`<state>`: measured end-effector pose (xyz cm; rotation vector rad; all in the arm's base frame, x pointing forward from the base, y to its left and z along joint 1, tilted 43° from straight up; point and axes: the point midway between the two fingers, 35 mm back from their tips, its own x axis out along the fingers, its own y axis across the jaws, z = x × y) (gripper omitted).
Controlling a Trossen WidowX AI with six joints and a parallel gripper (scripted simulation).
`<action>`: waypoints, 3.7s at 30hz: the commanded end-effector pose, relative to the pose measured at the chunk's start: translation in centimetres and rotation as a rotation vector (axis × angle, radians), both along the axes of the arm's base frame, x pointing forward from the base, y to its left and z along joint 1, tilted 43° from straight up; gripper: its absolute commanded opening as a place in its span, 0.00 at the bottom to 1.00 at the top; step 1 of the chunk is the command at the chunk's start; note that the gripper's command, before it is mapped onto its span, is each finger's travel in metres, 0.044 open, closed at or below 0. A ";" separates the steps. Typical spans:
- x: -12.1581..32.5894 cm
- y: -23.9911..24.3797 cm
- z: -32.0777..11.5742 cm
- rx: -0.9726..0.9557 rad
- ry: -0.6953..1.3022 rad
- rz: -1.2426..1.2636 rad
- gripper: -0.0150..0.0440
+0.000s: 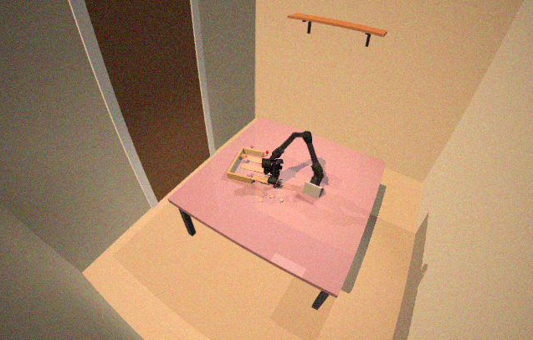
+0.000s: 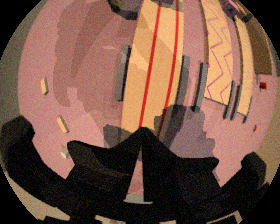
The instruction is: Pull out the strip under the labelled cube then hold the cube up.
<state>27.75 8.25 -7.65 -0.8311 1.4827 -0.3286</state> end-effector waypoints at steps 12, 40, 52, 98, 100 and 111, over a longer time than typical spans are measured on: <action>-2.9 -1.3 -0.1 -0.013 0.029 -0.014 0.25; -6.3 -2.3 0.4 -0.014 0.031 -0.014 0.25; -7.7 -2.7 0.7 -0.014 0.032 -0.014 0.25; -7.7 0.8 4.1 -0.012 0.032 -0.014 0.25; -7.7 0.8 4.1 -0.012 0.032 -0.014 0.25; -4.3 1.9 3.7 -0.010 0.017 -0.029 0.65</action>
